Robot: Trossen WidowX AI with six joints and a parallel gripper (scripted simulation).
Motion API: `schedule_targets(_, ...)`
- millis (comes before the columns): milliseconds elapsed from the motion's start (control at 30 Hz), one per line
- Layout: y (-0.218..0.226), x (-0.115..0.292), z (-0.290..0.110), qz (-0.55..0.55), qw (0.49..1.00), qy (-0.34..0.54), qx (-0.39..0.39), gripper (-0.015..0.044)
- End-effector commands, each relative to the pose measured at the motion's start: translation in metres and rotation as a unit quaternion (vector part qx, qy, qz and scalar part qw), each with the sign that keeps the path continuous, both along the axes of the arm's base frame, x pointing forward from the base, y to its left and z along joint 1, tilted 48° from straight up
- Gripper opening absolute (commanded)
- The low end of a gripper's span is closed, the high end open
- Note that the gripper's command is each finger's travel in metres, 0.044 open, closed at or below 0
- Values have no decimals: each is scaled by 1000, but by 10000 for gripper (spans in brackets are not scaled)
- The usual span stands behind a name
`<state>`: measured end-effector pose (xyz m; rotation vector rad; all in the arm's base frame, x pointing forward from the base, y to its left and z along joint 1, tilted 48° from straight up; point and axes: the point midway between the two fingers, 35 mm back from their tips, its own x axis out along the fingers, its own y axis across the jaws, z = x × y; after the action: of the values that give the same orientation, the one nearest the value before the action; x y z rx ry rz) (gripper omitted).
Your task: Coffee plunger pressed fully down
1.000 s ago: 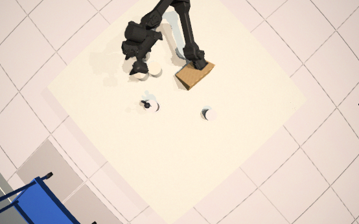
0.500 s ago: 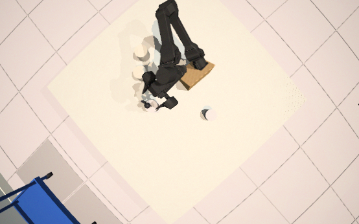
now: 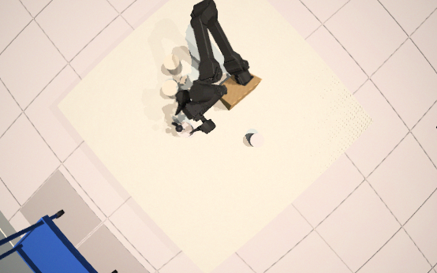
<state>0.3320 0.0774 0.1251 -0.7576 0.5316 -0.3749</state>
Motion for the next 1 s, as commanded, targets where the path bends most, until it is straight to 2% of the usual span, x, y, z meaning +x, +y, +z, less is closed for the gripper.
schedule_targets(0,-3,4,-4,1,1000,4,-2,440)
schedule_targets(700,-20,29,-13,1,1000,1,-3,440)
schedule_targets(967,-20,29,-13,1,1000,1,-3,230)
